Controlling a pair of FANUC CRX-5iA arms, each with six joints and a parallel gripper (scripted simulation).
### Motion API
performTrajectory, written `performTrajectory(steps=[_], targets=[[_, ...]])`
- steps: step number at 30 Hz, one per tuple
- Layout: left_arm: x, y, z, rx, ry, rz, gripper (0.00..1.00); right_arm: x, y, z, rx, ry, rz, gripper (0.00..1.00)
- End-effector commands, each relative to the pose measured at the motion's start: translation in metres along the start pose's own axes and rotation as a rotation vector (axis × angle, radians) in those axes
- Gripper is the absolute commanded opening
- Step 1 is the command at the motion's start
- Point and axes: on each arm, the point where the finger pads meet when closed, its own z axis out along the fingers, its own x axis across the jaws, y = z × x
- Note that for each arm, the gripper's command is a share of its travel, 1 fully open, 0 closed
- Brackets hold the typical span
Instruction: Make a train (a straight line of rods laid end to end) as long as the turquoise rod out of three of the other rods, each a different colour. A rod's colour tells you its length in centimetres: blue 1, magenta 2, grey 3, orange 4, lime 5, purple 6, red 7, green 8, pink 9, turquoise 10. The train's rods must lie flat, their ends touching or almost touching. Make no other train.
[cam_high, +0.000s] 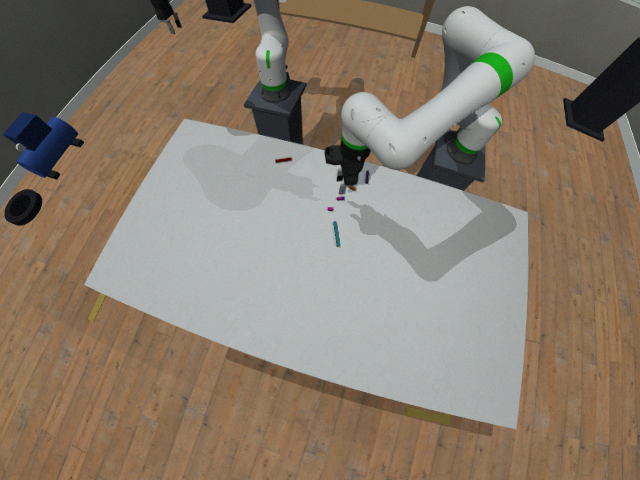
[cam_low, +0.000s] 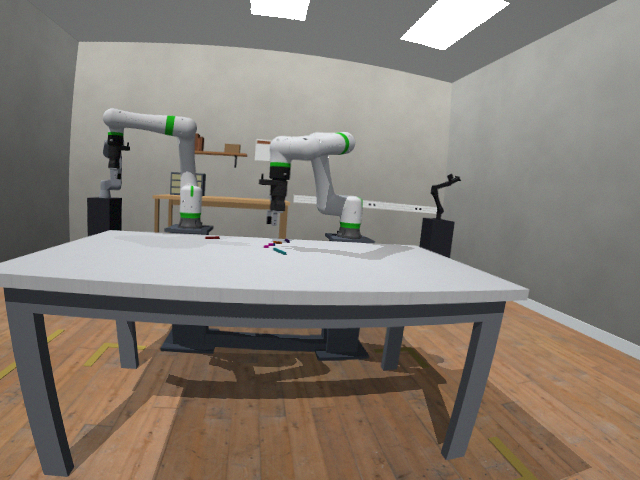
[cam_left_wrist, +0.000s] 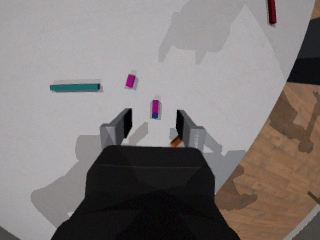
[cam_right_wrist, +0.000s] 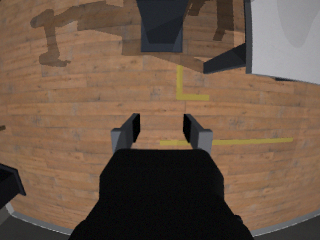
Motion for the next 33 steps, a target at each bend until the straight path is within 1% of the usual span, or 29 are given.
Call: performTrajectory(steps=[1, 7, 9, 11, 17, 21, 23, 24, 27, 33], targets=[[0.0, -0.001, -0.001, 0.002, -0.001, 0.0, 1.0, 0.0, 0.0, -0.001, -0.002, 0.0, 0.0, 1.0], [0.002, -0.007, -0.002, 0.002, -0.001, -0.001, 1.0, 0.0, 0.0, -0.001, -0.002, 0.0, 0.0, 1.0], [0.009, -0.025, -0.002, 0.002, 0.0, -0.005, 1.0, 0.0, 0.0, -0.001, -0.002, 0.0, 0.0, 1.0], [0.021, -0.05, -0.002, 0.003, 0.0, -0.011, 1.0, 0.0, 0.0, -0.001, -0.002, 0.0, 0.0, 1.0], [0.049, -0.093, 0.0, 0.003, 0.0, -0.022, 1.0, 0.0, 0.0, -0.001, -0.002, 0.0, 0.0, 1.0], [0.071, -0.12, 0.003, 0.003, 0.0, -0.029, 1.0, 0.0, 0.0, -0.001, -0.002, 0.0, 0.0, 1.0], [0.071, -0.12, 0.003, 0.003, 0.0, -0.029, 1.0, 0.0, 0.0, -0.001, -0.002, 0.0, 0.0, 1.0], [0.09, -0.138, 0.006, 0.003, 0.0, -0.035, 1.0, 0.0, 0.0, -0.001, -0.002, 0.0, 0.0, 1.0], [0.106, -0.152, 0.01, 0.003, 0.0, -0.039, 1.0, 0.0, 0.0, -0.001, -0.002, 0.0, 0.0, 1.0], [0.151, -0.181, 0.02, 0.003, 0.0, -0.05, 1.0, 0.0, 0.0, -0.001, -0.002, 0.0, 0.0, 1.0]])
